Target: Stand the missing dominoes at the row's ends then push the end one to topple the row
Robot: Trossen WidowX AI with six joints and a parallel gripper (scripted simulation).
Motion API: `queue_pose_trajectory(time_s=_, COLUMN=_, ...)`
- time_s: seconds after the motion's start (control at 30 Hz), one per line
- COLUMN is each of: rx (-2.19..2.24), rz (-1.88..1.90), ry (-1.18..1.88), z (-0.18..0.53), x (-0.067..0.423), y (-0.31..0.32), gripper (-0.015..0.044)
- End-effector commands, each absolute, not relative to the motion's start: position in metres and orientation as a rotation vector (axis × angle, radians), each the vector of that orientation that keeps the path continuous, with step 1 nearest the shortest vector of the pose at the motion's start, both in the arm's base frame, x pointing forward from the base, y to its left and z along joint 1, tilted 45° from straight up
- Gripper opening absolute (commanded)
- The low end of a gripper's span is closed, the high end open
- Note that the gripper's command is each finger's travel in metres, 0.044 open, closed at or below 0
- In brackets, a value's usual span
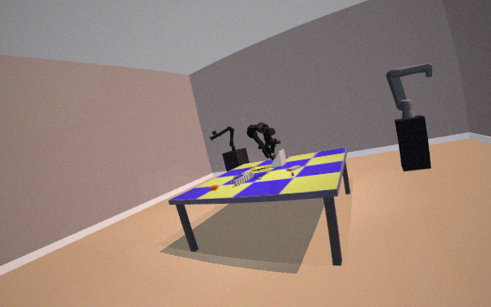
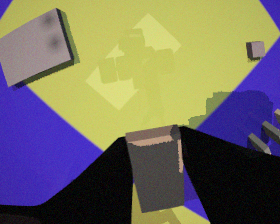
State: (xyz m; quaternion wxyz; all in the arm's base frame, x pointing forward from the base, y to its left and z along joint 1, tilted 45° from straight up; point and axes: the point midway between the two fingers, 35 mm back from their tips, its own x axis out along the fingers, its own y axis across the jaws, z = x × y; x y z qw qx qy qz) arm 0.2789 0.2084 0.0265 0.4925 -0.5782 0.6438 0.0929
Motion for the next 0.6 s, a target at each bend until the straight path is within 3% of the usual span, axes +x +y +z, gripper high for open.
queue_pose_trajectory(time_s=0.0, rx=-1.360, rz=0.266, ry=1.571, z=0.020, x=0.279, y=0.205, gripper=0.0107)
queue_pose_trajectory(time_s=0.57, rx=-1.109, rz=0.485, ry=1.510, z=-0.014, x=0.283, y=0.197, gripper=0.0107)
